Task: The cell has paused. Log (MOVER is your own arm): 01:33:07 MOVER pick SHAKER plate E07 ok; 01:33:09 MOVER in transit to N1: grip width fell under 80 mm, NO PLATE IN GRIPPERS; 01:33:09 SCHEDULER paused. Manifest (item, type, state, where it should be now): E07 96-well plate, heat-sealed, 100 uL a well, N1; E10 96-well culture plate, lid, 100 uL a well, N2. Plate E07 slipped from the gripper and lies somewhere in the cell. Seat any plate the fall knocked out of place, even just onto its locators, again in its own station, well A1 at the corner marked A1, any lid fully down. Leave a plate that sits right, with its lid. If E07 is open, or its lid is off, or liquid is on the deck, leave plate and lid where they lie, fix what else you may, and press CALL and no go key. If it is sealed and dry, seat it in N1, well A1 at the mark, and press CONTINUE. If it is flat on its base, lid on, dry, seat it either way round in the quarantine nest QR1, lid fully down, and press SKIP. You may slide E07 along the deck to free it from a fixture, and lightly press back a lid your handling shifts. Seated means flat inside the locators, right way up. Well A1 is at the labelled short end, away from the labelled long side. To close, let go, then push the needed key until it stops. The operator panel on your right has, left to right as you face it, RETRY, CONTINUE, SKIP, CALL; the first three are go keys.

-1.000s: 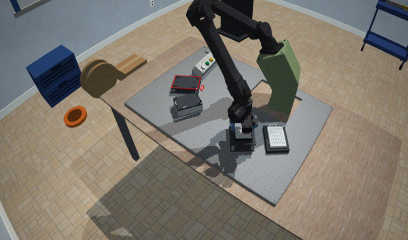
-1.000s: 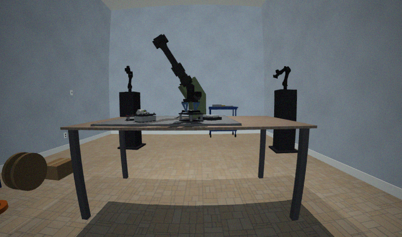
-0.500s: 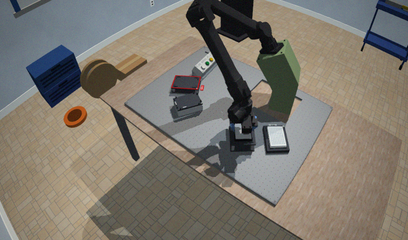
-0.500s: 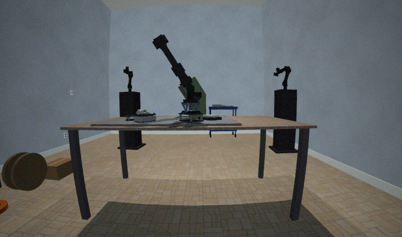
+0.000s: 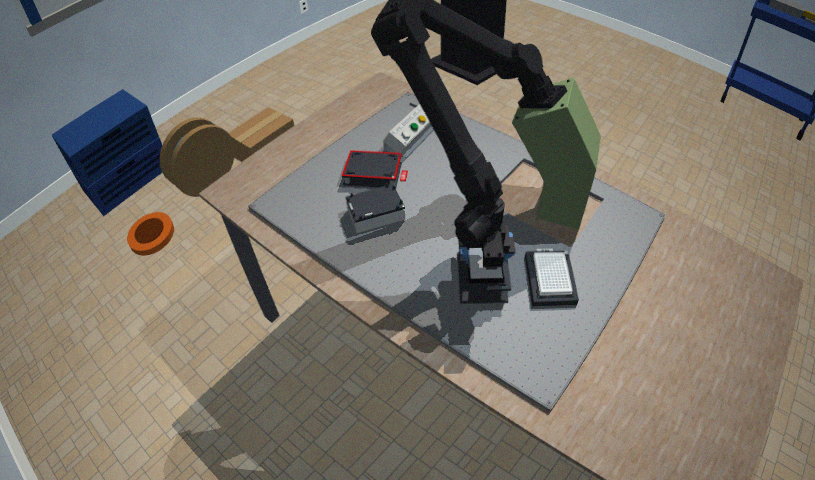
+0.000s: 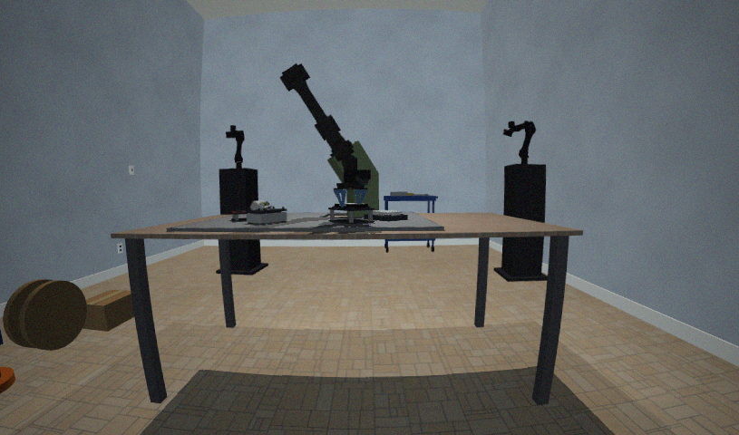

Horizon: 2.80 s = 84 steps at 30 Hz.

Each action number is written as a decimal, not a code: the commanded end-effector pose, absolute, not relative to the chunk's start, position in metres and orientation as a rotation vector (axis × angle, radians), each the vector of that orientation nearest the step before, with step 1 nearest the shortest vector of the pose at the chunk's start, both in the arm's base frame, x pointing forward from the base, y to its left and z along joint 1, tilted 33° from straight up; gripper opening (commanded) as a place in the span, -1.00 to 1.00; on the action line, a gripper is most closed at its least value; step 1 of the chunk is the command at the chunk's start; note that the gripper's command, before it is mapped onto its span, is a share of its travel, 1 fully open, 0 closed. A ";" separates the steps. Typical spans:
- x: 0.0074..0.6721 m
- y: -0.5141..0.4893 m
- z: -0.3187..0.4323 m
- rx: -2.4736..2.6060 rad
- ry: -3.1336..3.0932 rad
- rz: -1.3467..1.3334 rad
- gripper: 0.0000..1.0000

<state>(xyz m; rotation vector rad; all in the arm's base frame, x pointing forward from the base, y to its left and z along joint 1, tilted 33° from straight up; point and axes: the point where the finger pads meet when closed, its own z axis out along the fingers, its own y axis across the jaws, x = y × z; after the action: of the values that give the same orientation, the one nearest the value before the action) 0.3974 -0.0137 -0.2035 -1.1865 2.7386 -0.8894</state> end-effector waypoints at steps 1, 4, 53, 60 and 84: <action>0.402 -0.011 -0.201 -1.192 2.721 -0.886 -1.00; 0.402 -0.011 -0.201 -1.192 2.721 -0.886 1.00; 0.392 0.014 -0.160 -1.189 2.718 -0.885 1.00; 0.392 0.014 -0.160 -1.189 2.718 -0.885 1.00; 0.392 0.014 -0.160 -1.189 2.718 -0.885 1.00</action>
<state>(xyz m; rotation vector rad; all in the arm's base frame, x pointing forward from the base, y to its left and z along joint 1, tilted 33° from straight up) 0.3889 0.0100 -0.1631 -1.2031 2.7265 -0.8868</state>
